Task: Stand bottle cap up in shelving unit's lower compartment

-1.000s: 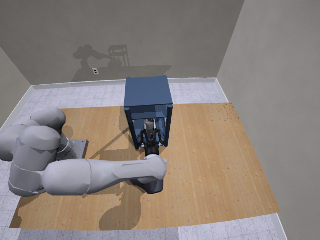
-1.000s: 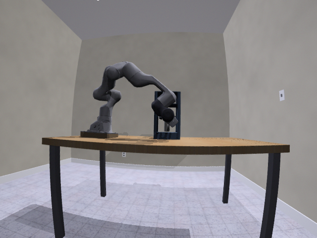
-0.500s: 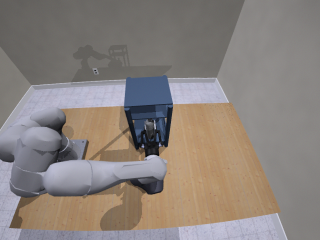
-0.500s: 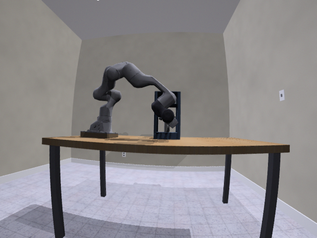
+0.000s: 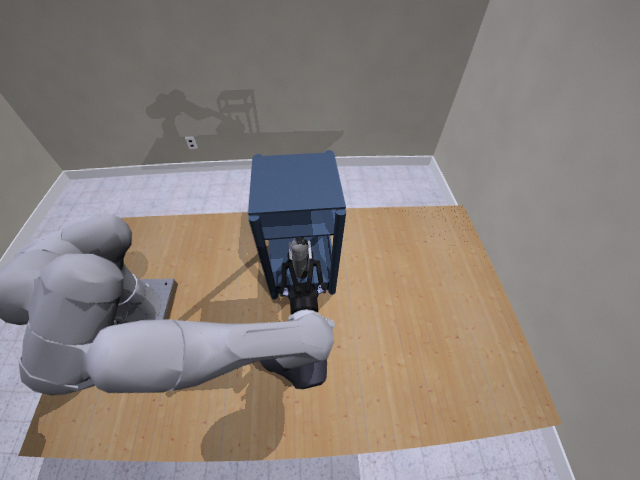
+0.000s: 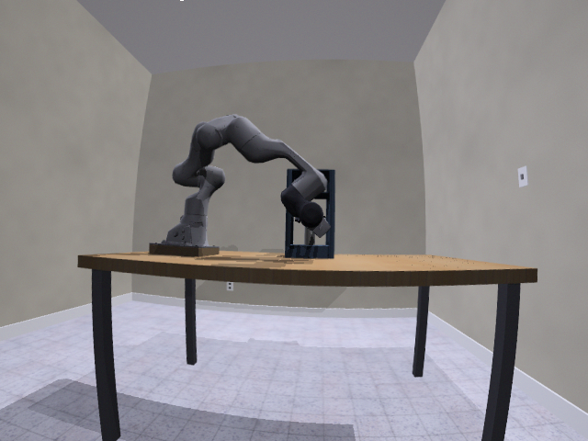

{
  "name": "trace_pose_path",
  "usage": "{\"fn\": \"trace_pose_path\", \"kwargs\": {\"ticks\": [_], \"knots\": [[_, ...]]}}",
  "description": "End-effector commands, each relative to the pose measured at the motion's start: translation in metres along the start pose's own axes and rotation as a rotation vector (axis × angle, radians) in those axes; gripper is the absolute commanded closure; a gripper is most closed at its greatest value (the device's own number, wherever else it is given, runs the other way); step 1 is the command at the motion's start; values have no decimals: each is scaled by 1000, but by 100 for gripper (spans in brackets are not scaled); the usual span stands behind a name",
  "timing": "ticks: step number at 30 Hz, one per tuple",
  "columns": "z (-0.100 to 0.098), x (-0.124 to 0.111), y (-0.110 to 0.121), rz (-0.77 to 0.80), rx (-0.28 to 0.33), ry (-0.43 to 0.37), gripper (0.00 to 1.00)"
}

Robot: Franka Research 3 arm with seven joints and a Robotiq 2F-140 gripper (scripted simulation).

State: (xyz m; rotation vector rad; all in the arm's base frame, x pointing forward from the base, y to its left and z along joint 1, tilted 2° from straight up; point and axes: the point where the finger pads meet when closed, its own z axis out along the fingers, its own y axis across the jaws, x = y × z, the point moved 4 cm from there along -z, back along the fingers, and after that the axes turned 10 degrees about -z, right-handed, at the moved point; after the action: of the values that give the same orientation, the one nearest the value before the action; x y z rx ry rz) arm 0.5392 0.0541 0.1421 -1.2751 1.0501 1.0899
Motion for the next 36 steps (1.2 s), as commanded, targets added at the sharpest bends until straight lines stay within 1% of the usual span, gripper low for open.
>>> {"fn": "trace_pose_path", "kwargs": {"ticks": [1,8,9,11,12,16,17,19,20,22,23,36], "knots": [[0,0,-1,-7,-1,0,100],[0,0,-1,-7,-1,0,100],[0,0,-1,-7,-1,0,92],[0,0,-1,-7,-1,0,92],[0,0,-1,-7,-1,0,83],[0,0,-1,-7,-1,0,83],[0,0,-1,-7,-1,0,75],[0,0,-1,-7,-1,0,75],[0,0,-1,-7,-1,0,66],[0,0,-1,-7,-1,0,66],[0,0,-1,-7,-1,0,58],[0,0,-1,-7,-1,0,58]]}}
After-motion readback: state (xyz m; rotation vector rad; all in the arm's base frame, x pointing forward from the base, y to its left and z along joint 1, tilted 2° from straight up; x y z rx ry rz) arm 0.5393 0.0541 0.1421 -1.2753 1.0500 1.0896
